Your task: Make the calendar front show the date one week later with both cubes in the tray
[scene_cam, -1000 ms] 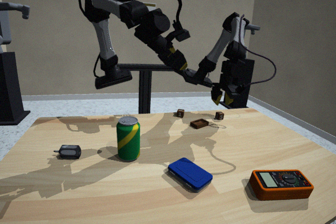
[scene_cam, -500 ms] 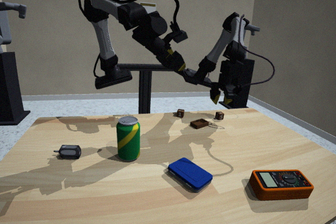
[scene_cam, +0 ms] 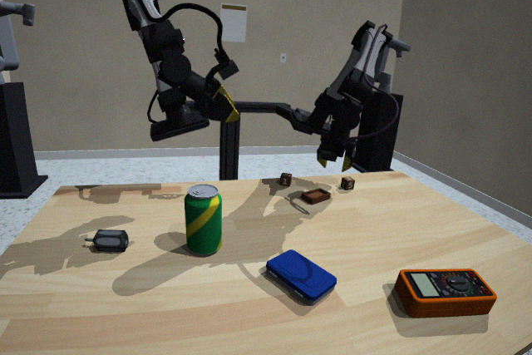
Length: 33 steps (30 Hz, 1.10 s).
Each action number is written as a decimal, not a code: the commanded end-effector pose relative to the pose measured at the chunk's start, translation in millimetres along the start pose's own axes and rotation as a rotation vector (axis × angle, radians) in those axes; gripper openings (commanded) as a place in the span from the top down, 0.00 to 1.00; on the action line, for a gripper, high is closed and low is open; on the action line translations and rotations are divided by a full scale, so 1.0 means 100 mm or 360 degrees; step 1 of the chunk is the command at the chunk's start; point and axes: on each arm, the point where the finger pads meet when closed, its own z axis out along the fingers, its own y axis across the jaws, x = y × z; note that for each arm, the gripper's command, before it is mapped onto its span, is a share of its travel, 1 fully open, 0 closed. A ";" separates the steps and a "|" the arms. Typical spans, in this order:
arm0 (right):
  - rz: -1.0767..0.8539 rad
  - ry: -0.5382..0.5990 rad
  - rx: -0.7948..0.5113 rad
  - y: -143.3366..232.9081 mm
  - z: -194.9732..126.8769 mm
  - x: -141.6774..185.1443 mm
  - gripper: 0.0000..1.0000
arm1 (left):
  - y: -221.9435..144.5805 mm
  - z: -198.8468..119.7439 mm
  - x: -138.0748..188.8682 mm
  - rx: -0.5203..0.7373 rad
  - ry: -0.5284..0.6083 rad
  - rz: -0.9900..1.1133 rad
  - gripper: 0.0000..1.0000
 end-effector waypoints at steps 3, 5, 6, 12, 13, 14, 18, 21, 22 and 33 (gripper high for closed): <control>-0.0124 -0.0130 0.0137 0.26 -0.28 0.19 0.00 | -0.21 0.00 -0.28 -0.0026 -0.0055 0.0658 0.45; -0.0129 -0.0142 0.0170 0.35 -0.31 0.28 0.00 | -0.30 0.03 -0.31 -0.0030 -0.0048 0.0844 0.45; -0.0130 -0.0147 0.0186 0.39 -0.33 0.32 0.00 | -0.34 0.04 -0.33 -0.0031 -0.0044 0.0935 0.45; -0.0141 -0.0169 0.0249 0.57 -0.35 0.48 0.00 | -0.52 0.08 -0.39 -0.0036 -0.0037 0.1321 0.45; -0.0143 -0.0173 0.0268 0.61 -0.35 0.51 0.00 | -0.58 0.10 -0.40 -0.0037 -0.0027 0.1429 0.45; -0.0142 -0.0176 0.0285 0.65 -0.35 0.55 0.00 | -0.63 0.12 -0.41 -0.0037 -0.0023 0.1524 0.45; -0.0129 -0.0178 0.0337 0.77 -0.34 0.66 0.00 | -0.80 0.17 -0.45 -0.0036 -0.0010 0.1831 0.45; -0.0111 -0.0175 0.0365 0.83 -0.33 0.72 0.00 | -0.95 0.18 -0.51 -0.0061 -0.0010 0.1980 0.45; -0.0105 -0.0173 0.0369 0.84 -0.33 0.73 0.00 | -1.01 0.17 -0.55 -0.0076 -0.0021 0.1984 0.45; -0.0073 -0.0157 0.0360 0.83 -0.33 0.76 0.00 | -1.31 0.15 -0.66 -0.0120 -0.0059 0.2229 0.45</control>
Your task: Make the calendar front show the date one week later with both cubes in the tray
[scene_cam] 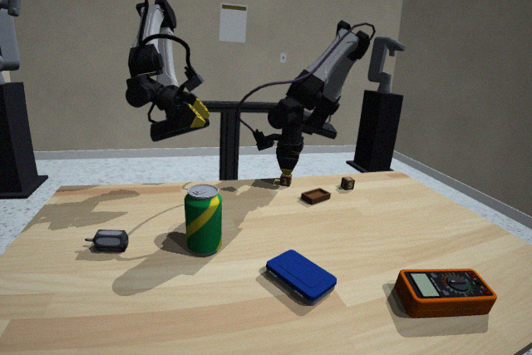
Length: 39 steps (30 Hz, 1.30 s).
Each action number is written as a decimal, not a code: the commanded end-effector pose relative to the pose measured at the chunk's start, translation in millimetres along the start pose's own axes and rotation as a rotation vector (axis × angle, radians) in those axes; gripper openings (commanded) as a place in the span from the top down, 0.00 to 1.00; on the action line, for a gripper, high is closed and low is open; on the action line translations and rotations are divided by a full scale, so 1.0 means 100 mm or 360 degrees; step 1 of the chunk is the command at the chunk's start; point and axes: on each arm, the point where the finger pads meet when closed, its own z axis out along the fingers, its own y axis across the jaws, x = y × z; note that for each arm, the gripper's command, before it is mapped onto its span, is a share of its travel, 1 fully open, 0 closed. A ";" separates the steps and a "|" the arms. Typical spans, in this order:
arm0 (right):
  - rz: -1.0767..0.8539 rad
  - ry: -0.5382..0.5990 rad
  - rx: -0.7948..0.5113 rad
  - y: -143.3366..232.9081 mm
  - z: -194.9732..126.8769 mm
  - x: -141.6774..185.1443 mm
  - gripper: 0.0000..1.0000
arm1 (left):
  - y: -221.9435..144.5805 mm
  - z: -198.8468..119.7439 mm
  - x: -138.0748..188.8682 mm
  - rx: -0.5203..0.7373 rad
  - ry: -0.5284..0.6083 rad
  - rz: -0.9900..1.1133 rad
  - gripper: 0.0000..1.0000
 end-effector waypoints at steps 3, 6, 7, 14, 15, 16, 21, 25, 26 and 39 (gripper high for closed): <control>-0.0038 -0.0017 0.0025 -0.05 -0.03 -0.04 0.00 | 0.10 -0.01 -0.06 -0.0050 0.0002 0.0054 0.46; -0.0038 -0.0017 0.0025 -0.05 -0.03 -0.04 0.00 | 0.11 0.15 -0.04 -0.0030 -0.0005 0.0043 0.46; -0.0038 -0.0017 0.0025 -0.05 -0.03 -0.04 0.00 | 0.12 0.20 -0.04 -0.0030 -0.0005 0.0043 0.46; -0.0038 -0.0017 0.0026 -0.05 -0.03 -0.04 0.00 | 0.23 0.21 -0.05 -0.0046 -0.0009 0.0042 0.46; -0.0038 -0.0017 0.0026 -0.05 -0.03 -0.04 0.00 | 0.24 0.25 -0.06 -0.0045 -0.0009 0.0039 0.46; -0.0038 -0.0017 0.0026 -0.05 -0.03 -0.04 0.00 | 0.22 0.26 -0.05 -0.0038 -0.0007 0.0042 0.48; -0.0038 -0.0017 0.0026 -0.05 -0.03 -0.04 0.00 | 0.19 0.15 -0.03 -0.0082 -0.0019 0.0023 0.62; -0.0038 -0.0017 0.0026 -0.05 -0.03 -0.04 0.00 | 0.17 0.15 -0.03 -0.0074 -0.0017 0.0027 0.73; -0.0038 -0.0017 0.0026 -0.05 -0.03 -0.04 0.00 | 0.17 0.15 -0.03 -0.0070 -0.0016 0.0029 0.76; -0.0038 -0.0017 0.0026 -0.05 -0.03 -0.04 0.00 | 0.18 -0.35 -0.04 -0.0082 -0.0008 0.0029 0.81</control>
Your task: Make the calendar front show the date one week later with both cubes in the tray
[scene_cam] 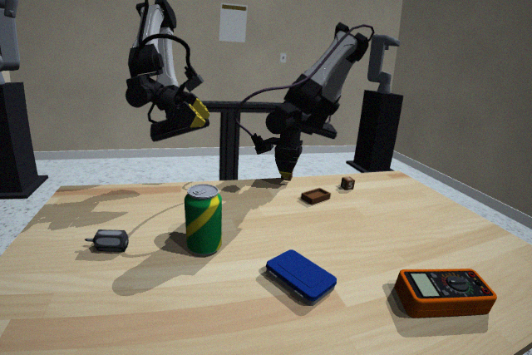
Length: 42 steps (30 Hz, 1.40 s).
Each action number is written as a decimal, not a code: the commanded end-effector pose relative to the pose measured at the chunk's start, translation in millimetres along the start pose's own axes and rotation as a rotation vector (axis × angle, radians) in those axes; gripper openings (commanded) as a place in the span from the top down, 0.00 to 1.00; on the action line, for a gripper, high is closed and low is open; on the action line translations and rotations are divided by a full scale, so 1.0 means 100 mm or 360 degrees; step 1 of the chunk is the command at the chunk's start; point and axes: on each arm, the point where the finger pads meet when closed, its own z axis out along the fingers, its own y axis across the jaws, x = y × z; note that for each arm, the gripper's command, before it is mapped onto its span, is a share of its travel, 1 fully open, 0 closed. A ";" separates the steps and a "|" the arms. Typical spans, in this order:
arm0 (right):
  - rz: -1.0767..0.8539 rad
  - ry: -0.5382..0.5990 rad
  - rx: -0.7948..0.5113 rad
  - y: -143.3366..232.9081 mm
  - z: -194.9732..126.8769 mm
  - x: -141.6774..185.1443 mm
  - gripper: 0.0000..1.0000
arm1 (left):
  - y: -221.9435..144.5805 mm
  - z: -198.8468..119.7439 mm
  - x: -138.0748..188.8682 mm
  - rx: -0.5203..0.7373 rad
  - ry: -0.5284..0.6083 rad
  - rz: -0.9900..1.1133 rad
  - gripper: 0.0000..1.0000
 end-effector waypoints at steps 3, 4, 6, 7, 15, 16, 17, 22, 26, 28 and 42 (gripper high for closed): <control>-0.0033 -0.0015 0.0025 -0.05 -0.03 -0.04 0.00 | 0.14 -0.61 0.00 -0.0097 -0.0013 -0.0029 0.81; -0.0033 -0.0015 0.0025 -0.05 -0.03 -0.04 0.00 | 0.13 -0.64 0.00 -0.0094 -0.0013 -0.0040 0.81; -0.0033 -0.0015 0.0025 -0.05 -0.03 -0.04 0.00 | 0.13 -0.66 0.00 -0.0094 -0.0014 -0.0068 0.81; -0.0033 -0.0015 0.0025 -0.05 -0.03 -0.04 0.00 | 0.13 -0.66 0.00 -0.0094 -0.0014 -0.0068 0.81; -0.0033 -0.0015 0.0025 -0.05 -0.03 -0.04 0.00 | 0.16 -0.49 -0.02 -0.0090 -0.0048 -0.0689 0.81; -0.0033 -0.0015 0.0025 -0.05 -0.03 -0.04 0.00 | 0.15 -0.45 -0.01 -0.0084 -0.0048 -0.0791 0.81; -0.0033 -0.0015 0.0025 -0.05 -0.03 -0.04 0.00 | 0.13 -0.41 -0.01 -0.0072 -0.0045 -0.0886 0.81; -0.0033 -0.0015 0.0025 -0.05 -0.03 -0.04 0.00 | 0.08 -0.28 -0.01 -0.0051 -0.0044 -0.1299 0.81; -0.0032 -0.0014 0.0025 -0.05 -0.03 -0.04 0.00 | 0.11 -0.28 -0.01 -0.0066 -0.0063 -0.1483 0.81; -0.0032 -0.0014 0.0025 -0.05 -0.03 -0.04 0.00 | 0.08 -0.20 0.00 -0.0049 -0.0054 -0.1671 0.81; -0.0032 -0.0014 0.0025 -0.05 -0.03 -0.04 0.00 | 0.06 -0.01 0.02 -0.0033 -0.0069 -0.2497 0.81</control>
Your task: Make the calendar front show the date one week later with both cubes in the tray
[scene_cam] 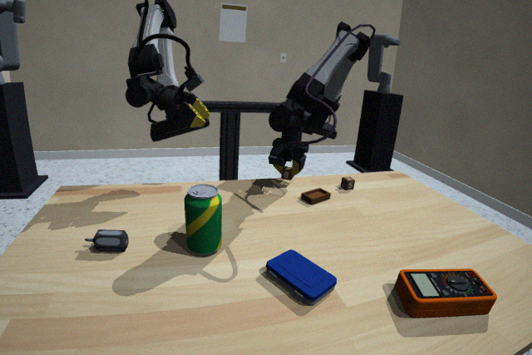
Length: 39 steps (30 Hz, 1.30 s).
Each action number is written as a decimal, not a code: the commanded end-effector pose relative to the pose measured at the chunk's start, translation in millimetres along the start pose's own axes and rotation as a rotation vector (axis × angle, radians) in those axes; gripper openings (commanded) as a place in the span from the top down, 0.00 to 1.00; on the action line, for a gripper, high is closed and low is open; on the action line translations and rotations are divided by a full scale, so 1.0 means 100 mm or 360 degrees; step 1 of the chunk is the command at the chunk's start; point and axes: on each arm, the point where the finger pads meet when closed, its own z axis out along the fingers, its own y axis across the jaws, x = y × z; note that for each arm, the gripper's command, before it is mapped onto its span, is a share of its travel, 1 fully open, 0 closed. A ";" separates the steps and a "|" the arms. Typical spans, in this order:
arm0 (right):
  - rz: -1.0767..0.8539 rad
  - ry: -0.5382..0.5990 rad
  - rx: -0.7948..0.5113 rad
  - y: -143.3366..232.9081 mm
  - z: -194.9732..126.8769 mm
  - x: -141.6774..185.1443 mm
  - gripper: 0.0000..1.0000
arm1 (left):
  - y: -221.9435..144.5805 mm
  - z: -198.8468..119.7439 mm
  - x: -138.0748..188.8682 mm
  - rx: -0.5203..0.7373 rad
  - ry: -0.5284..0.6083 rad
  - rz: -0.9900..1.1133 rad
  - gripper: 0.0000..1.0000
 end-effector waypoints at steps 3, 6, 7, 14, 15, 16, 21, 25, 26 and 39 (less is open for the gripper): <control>-0.0032 -0.0014 0.0025 -0.05 -0.03 -0.04 0.00 | 0.00 0.07 0.00 0.0002 -0.0007 -0.0280 0.81; -0.0032 -0.0014 0.0025 -0.05 -0.03 -0.04 0.00 | 0.00 0.08 0.03 -0.0001 0.0013 -0.0254 0.81; -0.0032 -0.0014 0.0025 -0.05 -0.03 -0.04 0.00 | 0.02 0.05 0.02 0.0000 0.0007 -0.0246 0.81; -0.0032 -0.0014 0.0025 -0.05 -0.03 -0.04 0.00 | 0.01 0.08 -0.08 0.0002 -0.0007 -0.0253 0.81; -0.0032 -0.0014 0.0025 -0.05 -0.03 -0.04 0.00 | 0.01 0.08 -0.08 0.0002 -0.0007 -0.0253 0.81; -0.0032 -0.0014 0.0025 -0.05 -0.03 -0.04 0.00 | 0.01 0.08 -0.08 0.0002 -0.0007 -0.0253 0.81; -0.0032 -0.0014 0.0025 -0.05 -0.03 -0.04 0.00 | -0.01 0.16 -0.11 0.0003 -0.0004 -0.0253 0.81; -0.0032 -0.0014 0.0025 -0.05 -0.03 -0.04 0.00 | 0.01 0.18 -0.16 0.0008 -0.0030 -0.0254 0.81; -0.0032 -0.0014 0.0025 -0.05 -0.03 -0.04 0.00 | 0.01 0.21 -0.16 0.0004 -0.0024 -0.0251 0.81; -0.0032 -0.0014 0.0025 -0.05 -0.03 -0.04 0.00 | -0.02 -0.51 -0.10 0.0001 -0.0064 -0.0251 0.44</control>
